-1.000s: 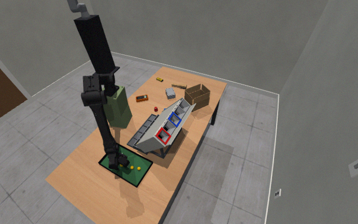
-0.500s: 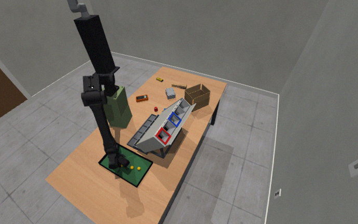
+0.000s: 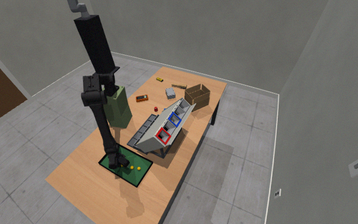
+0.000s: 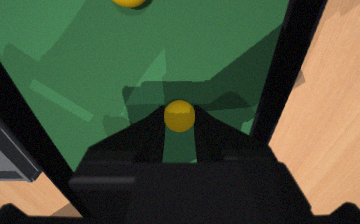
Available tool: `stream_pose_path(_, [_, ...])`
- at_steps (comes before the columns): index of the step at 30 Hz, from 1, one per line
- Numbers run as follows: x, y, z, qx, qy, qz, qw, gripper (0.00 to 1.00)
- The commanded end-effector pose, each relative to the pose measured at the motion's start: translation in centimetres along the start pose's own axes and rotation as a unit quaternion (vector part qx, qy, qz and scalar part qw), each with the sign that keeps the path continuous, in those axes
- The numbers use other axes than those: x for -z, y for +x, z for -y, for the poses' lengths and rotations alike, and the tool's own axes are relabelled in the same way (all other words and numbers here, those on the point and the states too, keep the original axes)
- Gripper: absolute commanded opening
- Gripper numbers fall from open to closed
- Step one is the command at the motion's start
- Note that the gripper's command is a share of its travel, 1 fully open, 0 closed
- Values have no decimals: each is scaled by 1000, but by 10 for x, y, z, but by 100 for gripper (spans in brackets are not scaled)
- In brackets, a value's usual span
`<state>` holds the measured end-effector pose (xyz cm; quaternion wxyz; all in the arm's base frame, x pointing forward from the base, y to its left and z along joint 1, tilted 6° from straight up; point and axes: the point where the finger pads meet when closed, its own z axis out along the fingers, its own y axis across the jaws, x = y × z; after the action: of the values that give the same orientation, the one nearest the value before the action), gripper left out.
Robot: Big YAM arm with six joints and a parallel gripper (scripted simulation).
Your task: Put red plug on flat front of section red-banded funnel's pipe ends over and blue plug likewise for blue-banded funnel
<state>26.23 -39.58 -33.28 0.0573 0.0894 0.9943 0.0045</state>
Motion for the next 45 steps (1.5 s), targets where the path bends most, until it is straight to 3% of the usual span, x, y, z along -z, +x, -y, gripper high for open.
stream_pose_path(1, [4,-5,5,1,5,5,1000,0])
stream_pose_path(5, [4,-5,5,1,5,5,1000,0])
stream_pose_path(20, [145,-6,4,1,5,5,1000,0])
stream_pose_path(37, [143,-6,5,9,-3,0,1000,0])
stream_pose_path(45, [143,-6,5,9,2,3,1000,0])
